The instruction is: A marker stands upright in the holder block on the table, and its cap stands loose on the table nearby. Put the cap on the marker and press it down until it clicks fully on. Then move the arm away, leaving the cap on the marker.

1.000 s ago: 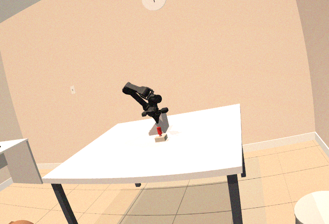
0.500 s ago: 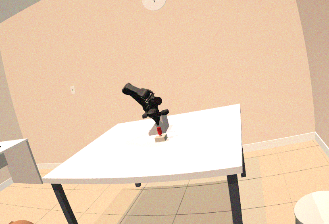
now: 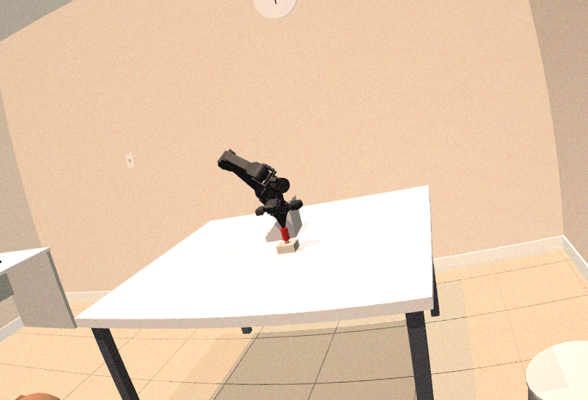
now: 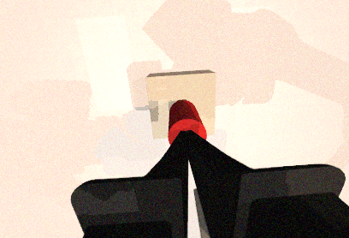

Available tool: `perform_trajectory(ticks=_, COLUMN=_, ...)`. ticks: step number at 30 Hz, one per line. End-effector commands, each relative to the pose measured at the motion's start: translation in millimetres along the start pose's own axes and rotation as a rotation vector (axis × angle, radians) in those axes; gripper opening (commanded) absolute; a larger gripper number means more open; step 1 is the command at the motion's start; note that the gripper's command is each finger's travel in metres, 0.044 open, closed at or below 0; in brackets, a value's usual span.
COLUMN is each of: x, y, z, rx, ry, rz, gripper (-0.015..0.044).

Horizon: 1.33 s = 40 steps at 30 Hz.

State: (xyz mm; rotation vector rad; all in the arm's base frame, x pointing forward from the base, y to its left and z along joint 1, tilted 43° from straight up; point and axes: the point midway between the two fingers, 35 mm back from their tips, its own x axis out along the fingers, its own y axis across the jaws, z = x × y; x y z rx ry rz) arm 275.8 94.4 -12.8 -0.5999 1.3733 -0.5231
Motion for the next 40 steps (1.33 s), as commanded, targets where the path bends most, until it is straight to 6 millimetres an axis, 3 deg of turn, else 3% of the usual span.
perform_trajectory(ticks=1, x=8.1, y=-1.2, z=-0.9, rx=-0.008, ry=0.004, rz=-0.007, gripper=0.0000)
perform_trajectory(ticks=10, x=0.7, y=0.4, z=1.0, rx=0.001, ry=-0.002, rz=0.001, gripper=0.0000)
perform_trajectory(ticks=17, x=-83.9, y=1.4, z=0.9, rx=-0.002, ry=0.001, rz=0.002, gripper=0.0000)
perform_trajectory(ticks=22, x=-86.4, y=1.1, z=0.6, rx=-0.002, ry=0.001, rz=0.002, gripper=0.0000)
perform_trajectory(ticks=38, x=-86.4, y=1.1, z=0.6, rx=-0.002, ry=0.001, rz=0.002, gripper=0.0420)
perform_trajectory(ticks=40, x=-86.4, y=1.1, z=0.6, rx=-0.002, ry=0.001, rz=0.002, gripper=0.0440)
